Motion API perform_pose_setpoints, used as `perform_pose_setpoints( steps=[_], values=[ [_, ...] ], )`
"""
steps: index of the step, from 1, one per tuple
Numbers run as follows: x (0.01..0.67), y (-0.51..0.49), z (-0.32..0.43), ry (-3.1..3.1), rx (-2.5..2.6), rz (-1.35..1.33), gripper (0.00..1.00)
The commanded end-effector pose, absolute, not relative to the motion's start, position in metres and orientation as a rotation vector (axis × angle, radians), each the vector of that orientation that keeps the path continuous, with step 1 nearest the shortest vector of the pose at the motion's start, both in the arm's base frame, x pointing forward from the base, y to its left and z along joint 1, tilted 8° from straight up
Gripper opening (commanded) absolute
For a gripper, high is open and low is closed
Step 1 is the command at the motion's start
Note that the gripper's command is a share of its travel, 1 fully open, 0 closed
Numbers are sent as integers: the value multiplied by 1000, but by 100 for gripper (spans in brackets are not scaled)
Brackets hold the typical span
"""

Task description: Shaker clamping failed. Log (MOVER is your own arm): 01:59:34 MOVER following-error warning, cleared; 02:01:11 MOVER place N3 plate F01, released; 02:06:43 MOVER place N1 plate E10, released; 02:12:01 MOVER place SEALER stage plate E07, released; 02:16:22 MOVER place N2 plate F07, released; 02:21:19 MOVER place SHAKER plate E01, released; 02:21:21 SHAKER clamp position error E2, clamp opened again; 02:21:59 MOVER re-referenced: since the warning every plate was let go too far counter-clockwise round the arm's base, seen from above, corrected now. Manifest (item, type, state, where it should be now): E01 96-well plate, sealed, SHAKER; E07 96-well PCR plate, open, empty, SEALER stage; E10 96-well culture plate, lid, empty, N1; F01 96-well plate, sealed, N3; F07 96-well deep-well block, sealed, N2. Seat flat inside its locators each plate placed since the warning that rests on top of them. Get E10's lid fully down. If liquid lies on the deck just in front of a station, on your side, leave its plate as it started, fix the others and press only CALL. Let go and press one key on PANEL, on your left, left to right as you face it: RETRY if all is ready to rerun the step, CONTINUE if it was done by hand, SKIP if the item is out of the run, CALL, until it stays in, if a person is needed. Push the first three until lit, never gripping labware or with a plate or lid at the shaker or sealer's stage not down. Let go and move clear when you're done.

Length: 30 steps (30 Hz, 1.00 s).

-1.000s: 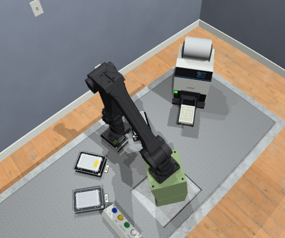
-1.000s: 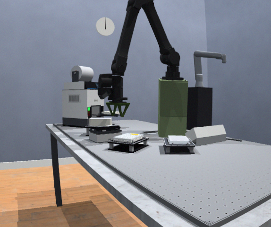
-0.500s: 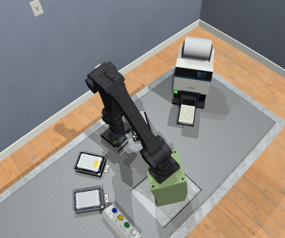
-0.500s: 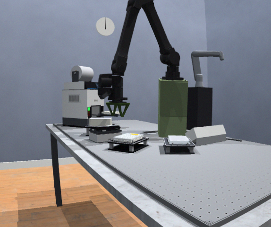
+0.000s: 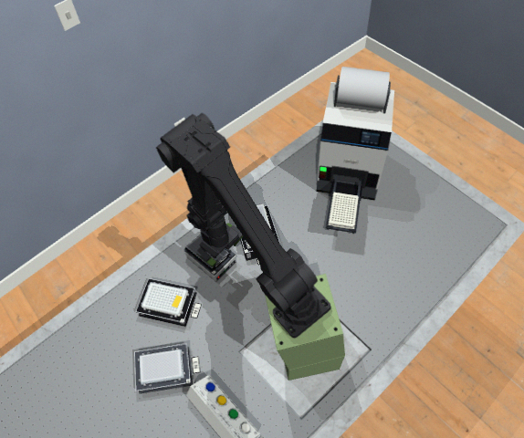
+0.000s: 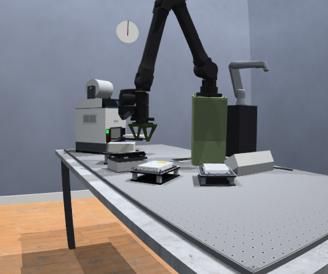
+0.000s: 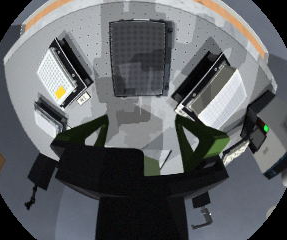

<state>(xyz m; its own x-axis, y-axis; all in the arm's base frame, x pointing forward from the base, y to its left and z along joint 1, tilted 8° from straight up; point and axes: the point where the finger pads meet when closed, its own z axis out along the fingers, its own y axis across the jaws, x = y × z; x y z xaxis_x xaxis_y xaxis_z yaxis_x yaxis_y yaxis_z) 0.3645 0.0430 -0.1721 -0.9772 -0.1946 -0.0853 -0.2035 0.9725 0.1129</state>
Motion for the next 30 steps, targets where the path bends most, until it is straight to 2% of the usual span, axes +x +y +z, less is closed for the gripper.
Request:
perform_pose_setpoints(
  steps=[1,9,24,30],
  values=[
    [371,43,-169,3032,-303,183,100],
    [379,50,-176,3050,-306,185,100],
    [455,66,-185,3045,-300,184,100],
    [462,64,-186,3044,-299,183,100]
  ],
)
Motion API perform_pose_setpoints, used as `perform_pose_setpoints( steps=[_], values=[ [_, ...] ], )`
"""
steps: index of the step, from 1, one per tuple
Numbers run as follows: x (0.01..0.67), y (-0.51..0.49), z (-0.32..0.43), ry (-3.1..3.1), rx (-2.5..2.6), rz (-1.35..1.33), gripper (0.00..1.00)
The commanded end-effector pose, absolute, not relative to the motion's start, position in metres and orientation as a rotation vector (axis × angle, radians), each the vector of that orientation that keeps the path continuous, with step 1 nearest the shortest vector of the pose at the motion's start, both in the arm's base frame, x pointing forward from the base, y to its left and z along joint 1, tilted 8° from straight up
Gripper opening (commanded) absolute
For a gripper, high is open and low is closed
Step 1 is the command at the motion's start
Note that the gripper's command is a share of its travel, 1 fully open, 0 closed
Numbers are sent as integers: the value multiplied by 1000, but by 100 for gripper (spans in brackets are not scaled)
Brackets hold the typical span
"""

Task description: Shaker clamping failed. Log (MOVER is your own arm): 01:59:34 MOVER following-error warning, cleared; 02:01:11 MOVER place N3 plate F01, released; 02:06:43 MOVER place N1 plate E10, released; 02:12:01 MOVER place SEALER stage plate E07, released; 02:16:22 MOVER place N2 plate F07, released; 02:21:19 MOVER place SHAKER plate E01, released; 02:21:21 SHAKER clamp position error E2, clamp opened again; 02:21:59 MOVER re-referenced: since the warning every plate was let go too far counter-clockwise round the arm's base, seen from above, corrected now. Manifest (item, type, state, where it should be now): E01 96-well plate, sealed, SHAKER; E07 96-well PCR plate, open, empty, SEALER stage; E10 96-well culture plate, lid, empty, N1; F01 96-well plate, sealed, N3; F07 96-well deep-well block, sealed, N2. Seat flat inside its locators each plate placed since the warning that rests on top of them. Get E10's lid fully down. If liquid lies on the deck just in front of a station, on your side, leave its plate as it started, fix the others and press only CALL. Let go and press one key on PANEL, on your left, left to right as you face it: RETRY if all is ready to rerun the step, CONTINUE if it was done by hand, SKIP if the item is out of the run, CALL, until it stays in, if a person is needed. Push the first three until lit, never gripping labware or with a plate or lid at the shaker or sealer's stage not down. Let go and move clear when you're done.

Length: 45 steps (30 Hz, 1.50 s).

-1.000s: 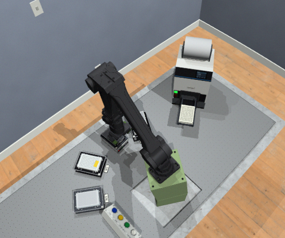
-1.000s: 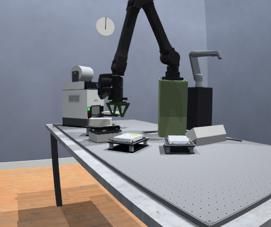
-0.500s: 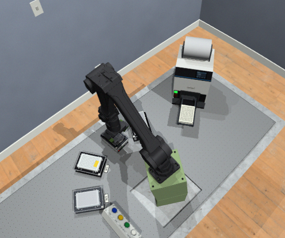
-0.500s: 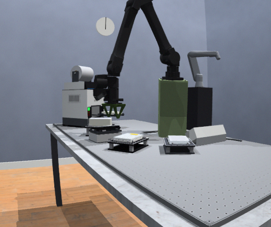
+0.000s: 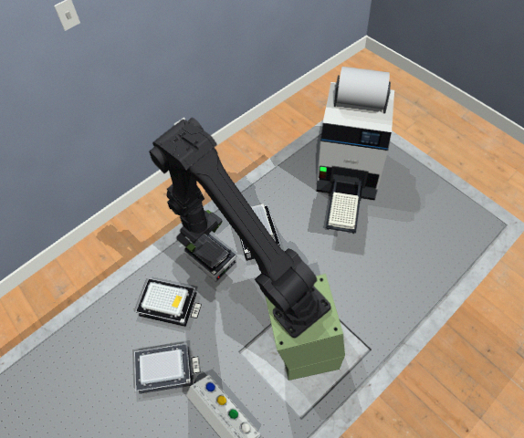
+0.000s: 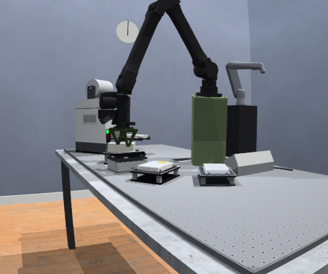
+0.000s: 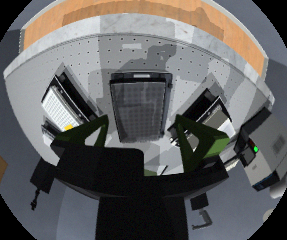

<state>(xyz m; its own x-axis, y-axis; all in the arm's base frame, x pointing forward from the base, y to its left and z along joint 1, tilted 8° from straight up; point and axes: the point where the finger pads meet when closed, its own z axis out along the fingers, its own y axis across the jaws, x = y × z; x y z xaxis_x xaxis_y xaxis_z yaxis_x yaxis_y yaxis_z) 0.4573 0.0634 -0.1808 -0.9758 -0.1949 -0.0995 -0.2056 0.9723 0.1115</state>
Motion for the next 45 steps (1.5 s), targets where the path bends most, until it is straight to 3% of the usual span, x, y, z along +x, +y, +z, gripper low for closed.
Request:
perform_pose_setpoints(
  steps=[1,45],
  values=[
    [459,64,-187,3067,-299,185,100],
    [456,64,-189,3044,-299,183,100]
  ],
)
